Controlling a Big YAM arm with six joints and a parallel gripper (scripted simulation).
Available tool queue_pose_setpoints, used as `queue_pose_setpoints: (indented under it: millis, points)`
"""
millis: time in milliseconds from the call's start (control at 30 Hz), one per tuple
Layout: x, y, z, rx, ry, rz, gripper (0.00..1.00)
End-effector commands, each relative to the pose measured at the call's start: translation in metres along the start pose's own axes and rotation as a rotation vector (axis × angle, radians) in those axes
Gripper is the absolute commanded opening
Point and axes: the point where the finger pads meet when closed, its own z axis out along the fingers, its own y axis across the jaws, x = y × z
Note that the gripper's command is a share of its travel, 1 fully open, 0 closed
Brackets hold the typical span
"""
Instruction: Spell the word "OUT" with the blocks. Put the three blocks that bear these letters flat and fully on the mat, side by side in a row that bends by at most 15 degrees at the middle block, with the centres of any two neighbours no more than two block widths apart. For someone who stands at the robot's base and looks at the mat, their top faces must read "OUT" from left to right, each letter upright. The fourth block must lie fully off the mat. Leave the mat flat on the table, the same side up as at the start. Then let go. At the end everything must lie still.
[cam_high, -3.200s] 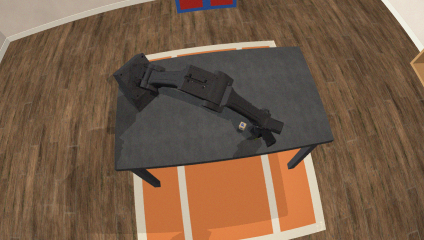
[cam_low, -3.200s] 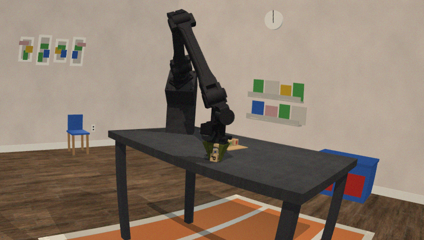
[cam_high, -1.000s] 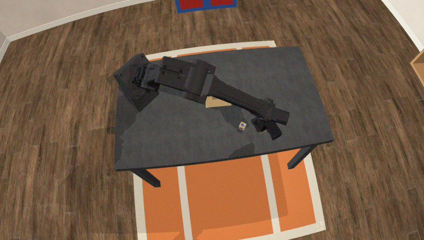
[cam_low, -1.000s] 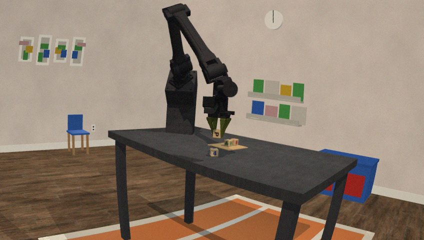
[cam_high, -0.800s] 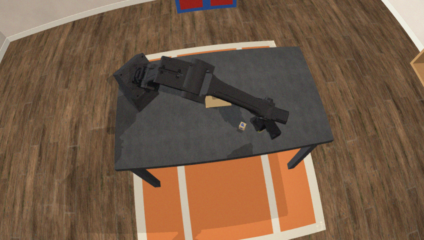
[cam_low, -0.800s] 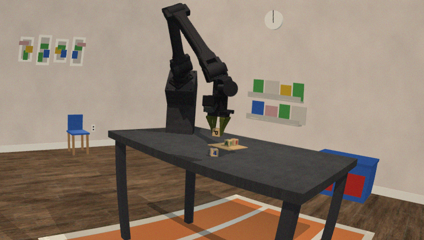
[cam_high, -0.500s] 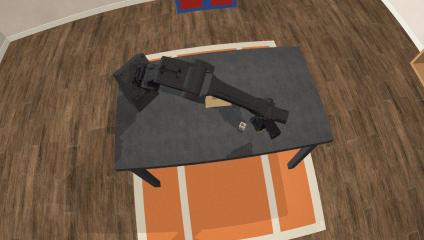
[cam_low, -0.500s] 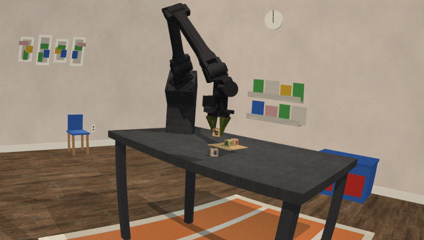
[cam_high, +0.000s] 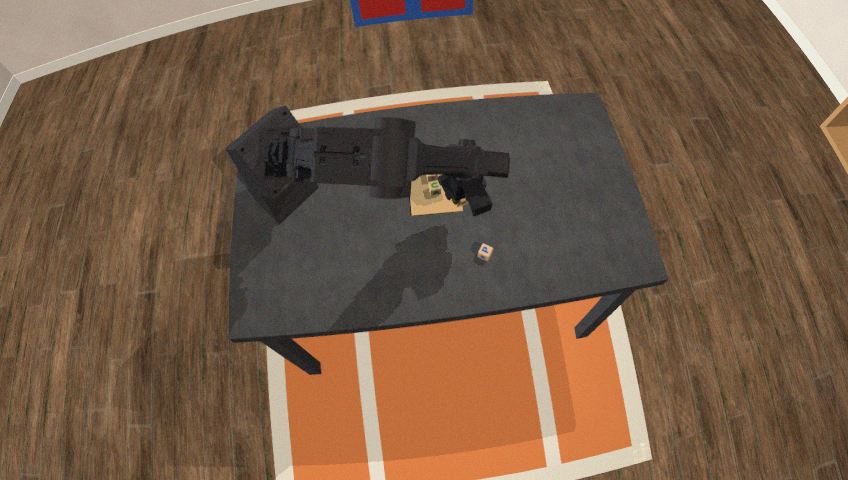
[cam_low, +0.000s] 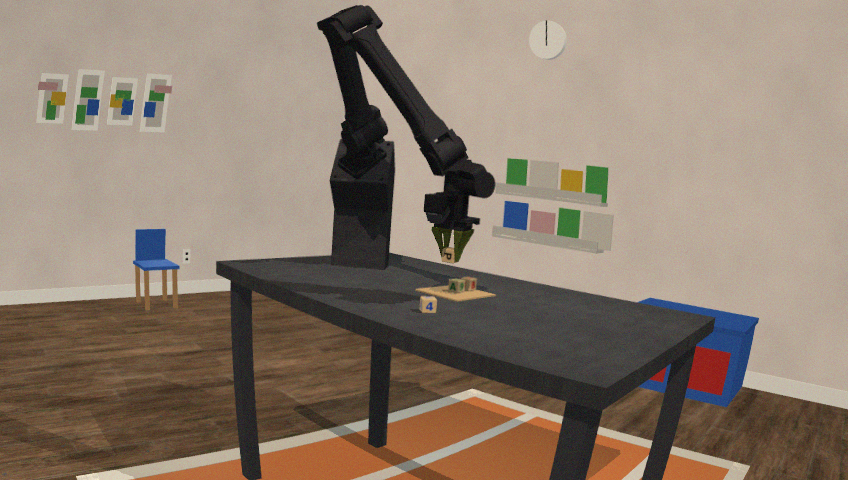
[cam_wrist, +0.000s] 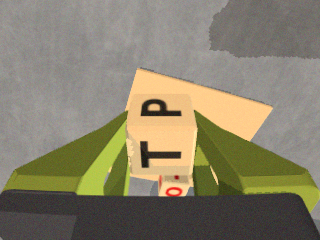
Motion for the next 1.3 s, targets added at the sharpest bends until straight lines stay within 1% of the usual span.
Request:
queue_pose_setpoints:
  millis: [0, 33, 67, 133, 200, 267, 300, 400, 500, 667, 733, 900, 1100, 1167, 1267]
  points:
    - [0.028, -0.005, -0.007, -0.044, -0.026, 0.164, 0.25]
    - [0.028, -0.005, -0.007, -0.044, -0.026, 0.164, 0.25]
    - [0.042, -0.015, -0.008, -0.045, -0.027, 0.179, 0.25]
    - [0.057, -0.029, -0.01, -0.047, -0.029, 0.199, 0.25]
    - [0.062, -0.033, -0.011, -0.047, -0.03, 0.206, 0.25]
    - [0.061, -0.032, -0.011, -0.049, -0.032, 0.21, 0.25]
    - [0.049, -0.03, -0.006, -0.042, -0.046, 0.237, 0.25]
    - [0.051, -0.028, -0.008, -0.047, -0.041, 0.233, 0.25]
    - [0.057, -0.034, -0.008, -0.041, -0.035, 0.22, 0.25]
    - [0.057, -0.035, -0.007, -0.037, -0.035, 0.219, 0.25]
    - [0.055, -0.037, -0.003, -0.03, -0.038, 0.225, 0.25]
    - [0.053, -0.034, 0.006, -0.033, -0.037, 0.207, 0.25]
    - [0.052, -0.033, 0.03, -0.035, -0.038, 0.208, 0.25]
    - [0.052, -0.033, 0.03, -0.035, -0.038, 0.208, 0.25]
    - [0.052, -0.034, 0.044, -0.033, -0.038, 0.206, 0.25]
